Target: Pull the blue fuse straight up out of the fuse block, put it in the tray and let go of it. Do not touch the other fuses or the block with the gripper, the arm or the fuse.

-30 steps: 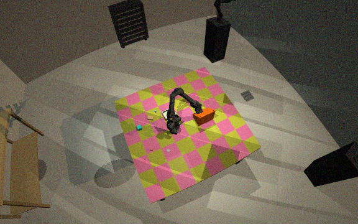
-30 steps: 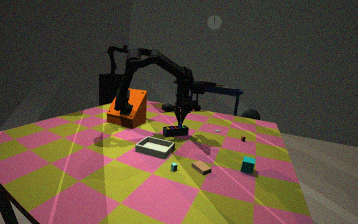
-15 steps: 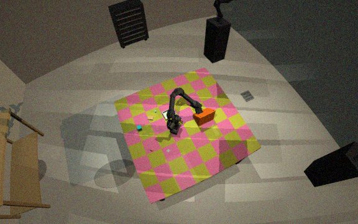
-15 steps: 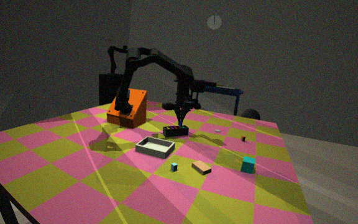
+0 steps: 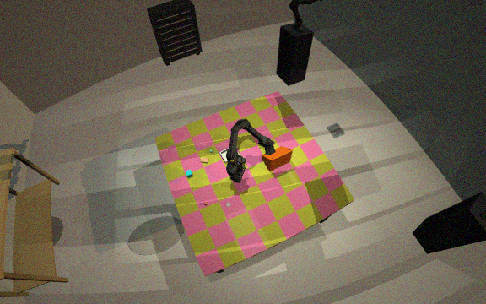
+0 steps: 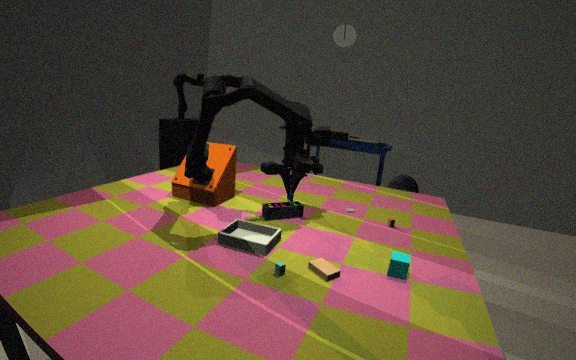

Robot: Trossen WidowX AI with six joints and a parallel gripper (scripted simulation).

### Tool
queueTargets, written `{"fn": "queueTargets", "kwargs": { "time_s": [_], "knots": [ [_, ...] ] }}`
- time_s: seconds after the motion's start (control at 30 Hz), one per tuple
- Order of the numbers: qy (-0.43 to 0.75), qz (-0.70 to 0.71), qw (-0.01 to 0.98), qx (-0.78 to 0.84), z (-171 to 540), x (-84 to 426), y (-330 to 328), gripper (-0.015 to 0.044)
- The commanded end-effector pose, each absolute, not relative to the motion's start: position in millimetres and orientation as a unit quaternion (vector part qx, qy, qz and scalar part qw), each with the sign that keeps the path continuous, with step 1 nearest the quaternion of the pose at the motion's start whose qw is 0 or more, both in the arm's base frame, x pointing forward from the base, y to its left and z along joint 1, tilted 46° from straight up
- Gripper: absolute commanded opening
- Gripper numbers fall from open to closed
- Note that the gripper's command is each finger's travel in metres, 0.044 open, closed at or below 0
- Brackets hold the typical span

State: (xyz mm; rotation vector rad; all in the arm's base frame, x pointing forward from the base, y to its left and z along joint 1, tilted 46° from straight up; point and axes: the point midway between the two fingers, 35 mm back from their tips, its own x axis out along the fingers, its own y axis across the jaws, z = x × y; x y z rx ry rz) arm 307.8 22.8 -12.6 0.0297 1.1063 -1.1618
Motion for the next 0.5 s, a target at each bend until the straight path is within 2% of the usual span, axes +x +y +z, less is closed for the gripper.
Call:
{"fn": "queueTargets", "kwargs": {
  "time_s": [0.0, 0.47],
  "knots": [
    [0.496, -0.521, 0.695, 0.017, -9.4, 308.1, 26.9, 0.0],
    [0.496, -0.521, 0.694, 0.017, 3.5, 308.6, 39.8, 0.0]
  ]
}}
